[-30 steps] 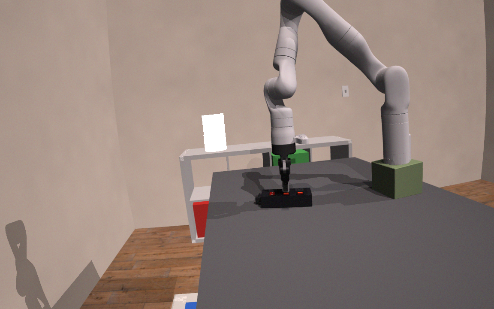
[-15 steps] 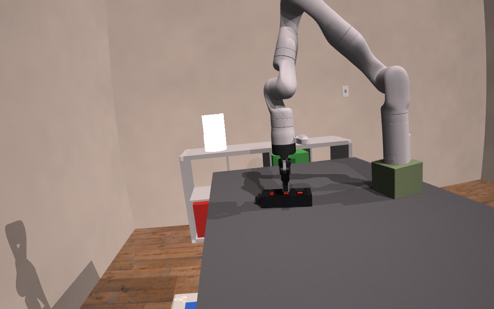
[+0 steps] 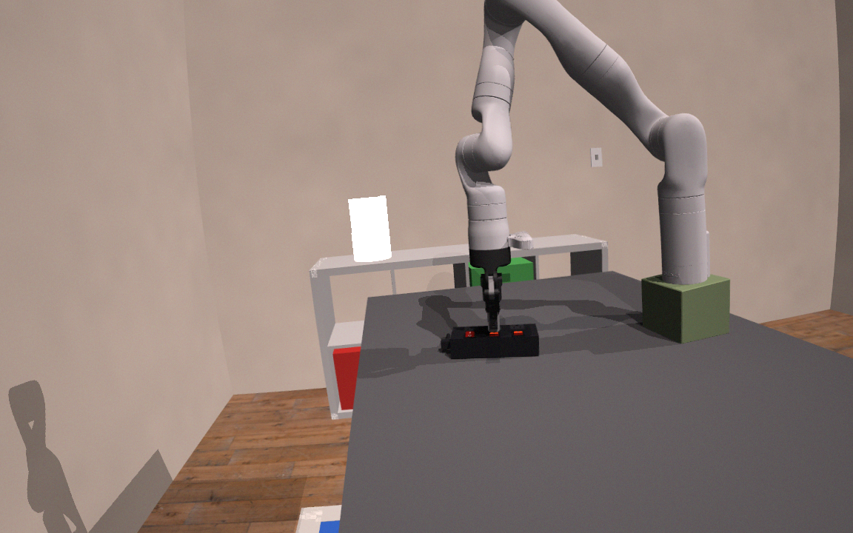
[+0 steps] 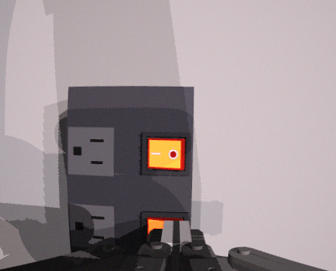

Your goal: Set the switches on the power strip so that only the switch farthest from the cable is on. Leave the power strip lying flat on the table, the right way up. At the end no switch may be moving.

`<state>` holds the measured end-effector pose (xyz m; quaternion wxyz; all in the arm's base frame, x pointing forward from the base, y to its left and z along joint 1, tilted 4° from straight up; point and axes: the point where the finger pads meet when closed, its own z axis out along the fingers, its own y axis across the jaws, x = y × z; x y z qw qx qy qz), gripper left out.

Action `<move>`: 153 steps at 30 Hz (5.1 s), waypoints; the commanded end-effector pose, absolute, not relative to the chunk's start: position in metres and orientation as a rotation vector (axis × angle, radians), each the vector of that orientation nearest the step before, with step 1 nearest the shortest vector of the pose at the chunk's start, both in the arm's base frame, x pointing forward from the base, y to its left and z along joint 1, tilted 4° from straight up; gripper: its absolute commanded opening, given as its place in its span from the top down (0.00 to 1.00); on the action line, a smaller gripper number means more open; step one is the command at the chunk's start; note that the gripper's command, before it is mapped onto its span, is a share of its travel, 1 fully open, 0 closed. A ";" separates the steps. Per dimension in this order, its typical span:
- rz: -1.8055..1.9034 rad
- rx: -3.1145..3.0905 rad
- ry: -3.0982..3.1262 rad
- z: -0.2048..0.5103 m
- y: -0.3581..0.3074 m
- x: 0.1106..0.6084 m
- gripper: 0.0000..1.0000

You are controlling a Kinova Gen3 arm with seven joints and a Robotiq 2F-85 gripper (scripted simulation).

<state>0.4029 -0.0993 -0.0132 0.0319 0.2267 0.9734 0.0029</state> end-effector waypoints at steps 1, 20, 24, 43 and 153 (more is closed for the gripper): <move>0.009 0.698 2.996 -0.013 -0.099 0.403 1.00; 0.009 0.698 2.996 -0.013 -0.100 0.404 1.00; 0.009 0.698 2.996 -0.013 -0.100 0.404 1.00; 0.009 0.698 2.996 -0.013 -0.100 0.404 1.00; 0.009 0.698 2.996 0.017 -0.099 0.402 1.00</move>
